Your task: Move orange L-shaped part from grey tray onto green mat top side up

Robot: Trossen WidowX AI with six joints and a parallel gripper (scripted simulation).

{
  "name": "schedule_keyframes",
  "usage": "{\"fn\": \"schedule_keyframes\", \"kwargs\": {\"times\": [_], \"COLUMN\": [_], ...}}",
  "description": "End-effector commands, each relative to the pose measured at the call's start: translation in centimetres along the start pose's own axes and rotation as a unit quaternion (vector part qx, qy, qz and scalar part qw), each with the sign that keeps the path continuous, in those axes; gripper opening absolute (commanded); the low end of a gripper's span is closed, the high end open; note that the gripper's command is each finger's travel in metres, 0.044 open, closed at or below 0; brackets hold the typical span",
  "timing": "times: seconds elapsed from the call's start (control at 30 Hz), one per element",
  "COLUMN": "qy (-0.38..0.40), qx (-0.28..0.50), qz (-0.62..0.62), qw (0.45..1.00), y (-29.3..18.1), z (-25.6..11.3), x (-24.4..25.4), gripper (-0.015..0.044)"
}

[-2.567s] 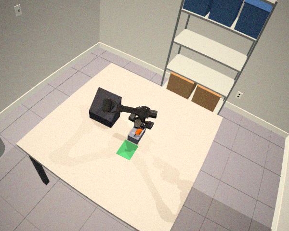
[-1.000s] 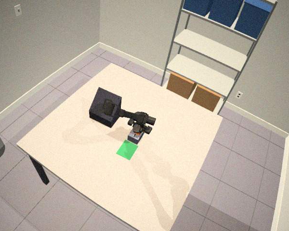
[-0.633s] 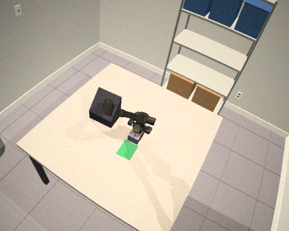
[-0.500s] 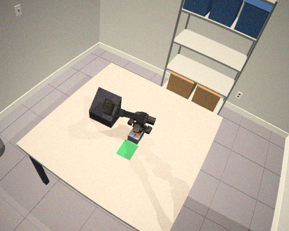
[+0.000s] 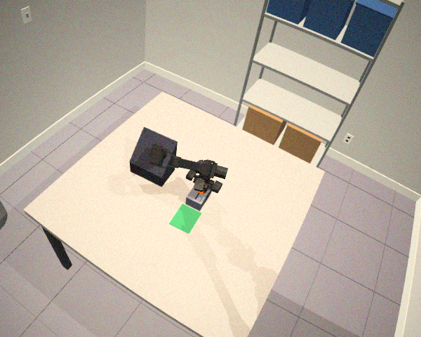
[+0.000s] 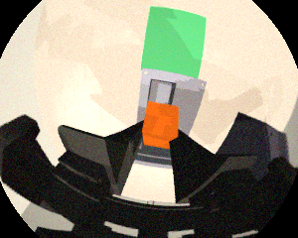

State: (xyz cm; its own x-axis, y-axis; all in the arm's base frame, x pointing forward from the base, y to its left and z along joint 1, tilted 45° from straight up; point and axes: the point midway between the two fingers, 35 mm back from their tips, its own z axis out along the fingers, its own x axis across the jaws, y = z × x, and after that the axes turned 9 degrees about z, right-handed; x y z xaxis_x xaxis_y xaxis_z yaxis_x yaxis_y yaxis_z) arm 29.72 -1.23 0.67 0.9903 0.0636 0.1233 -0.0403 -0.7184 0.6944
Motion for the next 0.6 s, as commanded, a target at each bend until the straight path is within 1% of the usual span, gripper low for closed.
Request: {"fn": "schedule_keyframes", "kwargs": {"times": [0.0,0.57], "qy": [0.003,0.003], "qx": [0.002,0.003], "qz": [0.002,0.002], "qw": [1.0,1.0], "y": [-0.1,-0.1], "z": [-0.7,-3.3], "x": [0.1,0.1], "gripper": [0.0,0.0]}}
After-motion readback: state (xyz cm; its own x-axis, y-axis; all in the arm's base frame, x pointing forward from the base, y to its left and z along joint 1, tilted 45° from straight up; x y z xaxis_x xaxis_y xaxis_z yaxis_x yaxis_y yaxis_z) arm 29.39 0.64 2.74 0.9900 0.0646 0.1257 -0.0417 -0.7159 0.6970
